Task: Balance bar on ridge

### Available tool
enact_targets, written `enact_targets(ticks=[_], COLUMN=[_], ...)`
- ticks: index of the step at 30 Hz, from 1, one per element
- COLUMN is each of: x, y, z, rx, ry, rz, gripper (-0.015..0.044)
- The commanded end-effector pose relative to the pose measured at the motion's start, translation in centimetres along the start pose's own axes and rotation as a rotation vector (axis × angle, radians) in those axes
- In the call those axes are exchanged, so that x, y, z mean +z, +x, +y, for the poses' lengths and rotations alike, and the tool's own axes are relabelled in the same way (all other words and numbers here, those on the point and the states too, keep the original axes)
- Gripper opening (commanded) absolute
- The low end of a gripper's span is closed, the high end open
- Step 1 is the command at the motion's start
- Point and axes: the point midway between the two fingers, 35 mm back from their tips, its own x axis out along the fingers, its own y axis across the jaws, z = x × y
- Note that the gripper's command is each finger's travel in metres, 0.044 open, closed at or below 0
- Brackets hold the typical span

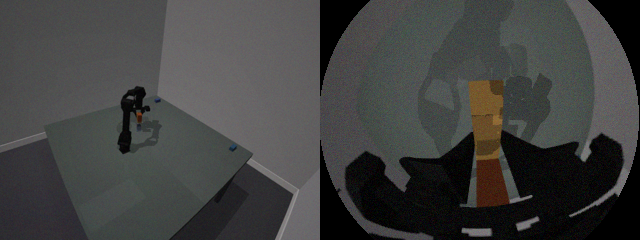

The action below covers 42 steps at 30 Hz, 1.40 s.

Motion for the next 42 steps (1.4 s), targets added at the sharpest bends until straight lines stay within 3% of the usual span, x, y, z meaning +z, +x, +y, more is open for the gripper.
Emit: enact_targets(ticks=[1, 15, 42], x=[0.0, -0.2, -0.2], y=[0.7, 2.8, 2.9], z=[-0.1, -0.1, -0.2], rx=[-0.003, -0.003, -0.003], ry=[0.005, 0.005, 0.005], rz=[0.0, 0.0, 0.0], gripper=[0.0, 0.0, 0.0])
